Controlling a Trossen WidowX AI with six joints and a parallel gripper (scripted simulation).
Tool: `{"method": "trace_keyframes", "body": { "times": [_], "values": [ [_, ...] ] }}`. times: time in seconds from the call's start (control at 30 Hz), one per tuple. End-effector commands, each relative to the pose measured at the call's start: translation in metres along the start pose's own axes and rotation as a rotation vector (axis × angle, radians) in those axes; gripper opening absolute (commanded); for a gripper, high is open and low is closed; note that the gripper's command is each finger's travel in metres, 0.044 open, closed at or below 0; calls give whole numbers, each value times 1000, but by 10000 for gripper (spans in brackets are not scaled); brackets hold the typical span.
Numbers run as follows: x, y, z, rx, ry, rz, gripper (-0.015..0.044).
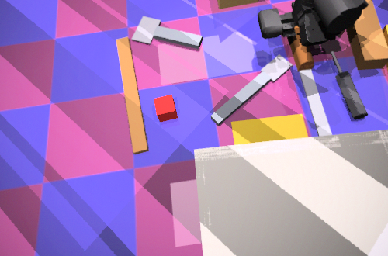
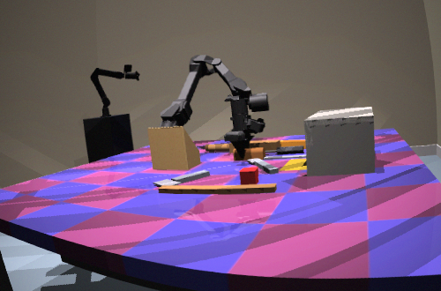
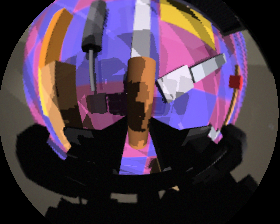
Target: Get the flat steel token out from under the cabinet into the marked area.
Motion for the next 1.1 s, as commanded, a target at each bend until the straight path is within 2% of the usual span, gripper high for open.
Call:
{"method": "trace_keyframes", "body": {
  "times": [0.0,1.07],
  "values": [
    [-8,0,-1,-2,4,-7,0],
    [-17,24,3,-1,4,-61,0]
  ]
}}
Point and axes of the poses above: the point midway between the two fingers, 35 mm back from their tips, its own z axis back along the fingers, its own y axis across the jaws, x = y × z, the point moved 6 cm from there along z, back along the fingers, and after that the axes turned 1 degree about -z, right-handed, at the moved point
